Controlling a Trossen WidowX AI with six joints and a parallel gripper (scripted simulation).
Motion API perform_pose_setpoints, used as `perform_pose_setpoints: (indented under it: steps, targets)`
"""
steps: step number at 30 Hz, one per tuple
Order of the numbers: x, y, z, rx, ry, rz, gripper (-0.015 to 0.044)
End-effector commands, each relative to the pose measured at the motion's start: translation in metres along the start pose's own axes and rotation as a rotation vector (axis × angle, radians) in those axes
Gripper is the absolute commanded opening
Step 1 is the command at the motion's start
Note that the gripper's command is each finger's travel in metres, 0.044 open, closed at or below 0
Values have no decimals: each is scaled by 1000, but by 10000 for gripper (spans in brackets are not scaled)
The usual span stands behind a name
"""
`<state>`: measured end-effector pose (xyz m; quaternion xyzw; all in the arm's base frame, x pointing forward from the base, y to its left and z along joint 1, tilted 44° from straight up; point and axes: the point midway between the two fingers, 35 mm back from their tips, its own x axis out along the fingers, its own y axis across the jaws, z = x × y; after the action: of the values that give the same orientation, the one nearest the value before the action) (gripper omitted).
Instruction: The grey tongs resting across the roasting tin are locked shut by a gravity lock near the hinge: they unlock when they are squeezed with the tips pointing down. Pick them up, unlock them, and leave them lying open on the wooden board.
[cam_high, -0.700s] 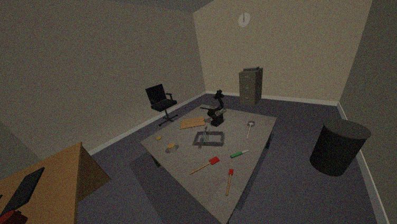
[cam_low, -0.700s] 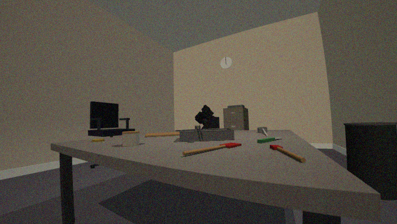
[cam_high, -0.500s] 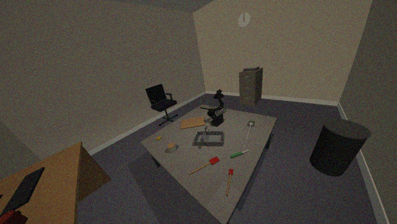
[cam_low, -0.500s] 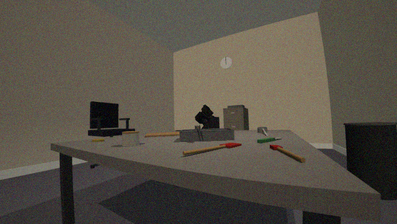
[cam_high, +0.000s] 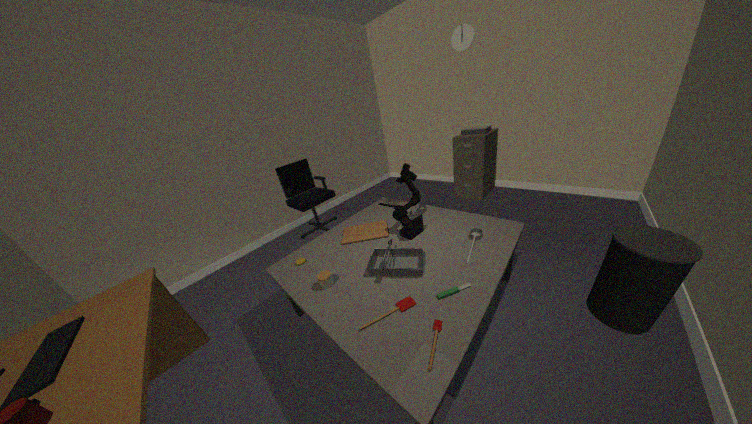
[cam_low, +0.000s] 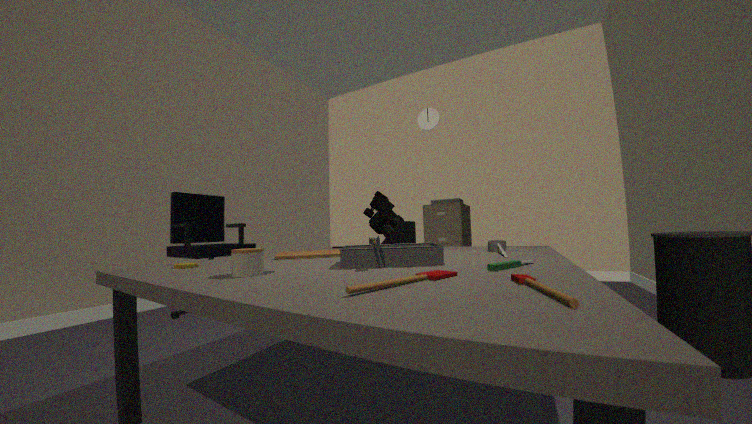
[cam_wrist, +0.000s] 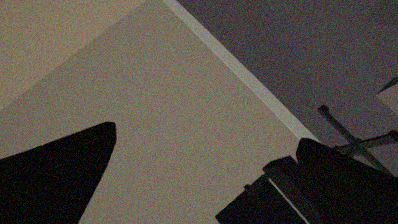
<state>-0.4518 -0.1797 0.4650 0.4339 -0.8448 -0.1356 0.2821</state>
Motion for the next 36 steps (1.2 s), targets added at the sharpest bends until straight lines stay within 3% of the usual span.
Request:
perform_pose_setpoints:
  steps: [1,13,36]
  targets:
    - [-3,-2,-49,-65,74,26,440]
    - [-23,-5,-148,-254,248,100,440]
    - [-70,-32,-267,-393,516,200,440]
